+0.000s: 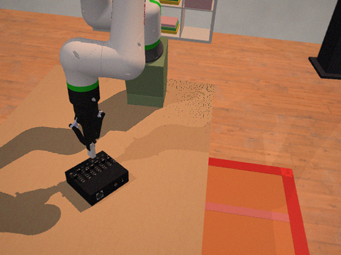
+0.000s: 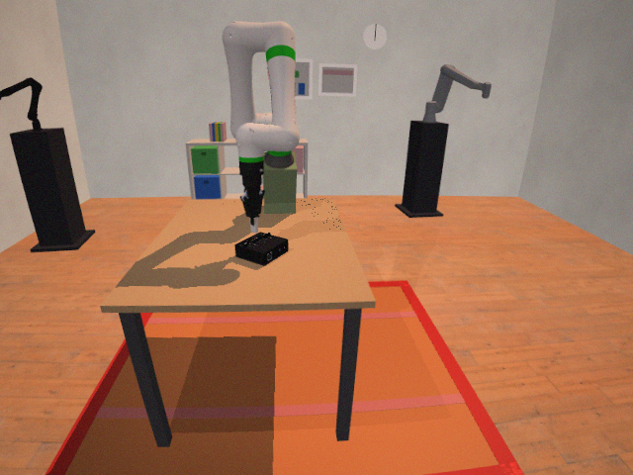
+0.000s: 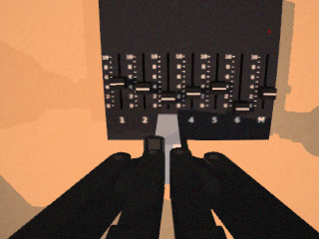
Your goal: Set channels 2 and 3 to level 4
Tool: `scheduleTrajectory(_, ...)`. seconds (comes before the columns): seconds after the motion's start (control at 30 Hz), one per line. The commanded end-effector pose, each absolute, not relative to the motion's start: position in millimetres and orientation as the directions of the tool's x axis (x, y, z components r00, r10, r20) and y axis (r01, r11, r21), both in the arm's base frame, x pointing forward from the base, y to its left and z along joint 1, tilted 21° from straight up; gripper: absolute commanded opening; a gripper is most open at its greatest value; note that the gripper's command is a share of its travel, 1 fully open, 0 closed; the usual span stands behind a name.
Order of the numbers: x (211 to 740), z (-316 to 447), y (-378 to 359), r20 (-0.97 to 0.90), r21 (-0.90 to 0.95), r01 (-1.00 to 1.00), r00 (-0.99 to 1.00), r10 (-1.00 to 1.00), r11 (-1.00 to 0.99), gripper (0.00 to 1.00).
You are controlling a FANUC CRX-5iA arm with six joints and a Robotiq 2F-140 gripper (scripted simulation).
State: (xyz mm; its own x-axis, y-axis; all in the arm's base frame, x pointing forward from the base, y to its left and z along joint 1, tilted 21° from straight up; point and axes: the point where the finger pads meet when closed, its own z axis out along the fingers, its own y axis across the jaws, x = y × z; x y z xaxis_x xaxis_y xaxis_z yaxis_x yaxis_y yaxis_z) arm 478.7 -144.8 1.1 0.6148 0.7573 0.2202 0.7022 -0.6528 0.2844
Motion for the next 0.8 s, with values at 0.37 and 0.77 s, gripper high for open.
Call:
scheduleTrajectory(0.37,480.6,-2.9,-145.1,0.220,0.285,0.702,0.615,0.757,-0.653,0.00)
scheduleTrajectory(0.77,480.8,-3.3,-145.2,0.220,0.285,0.702,0.615,0.757,-0.653,0.00)
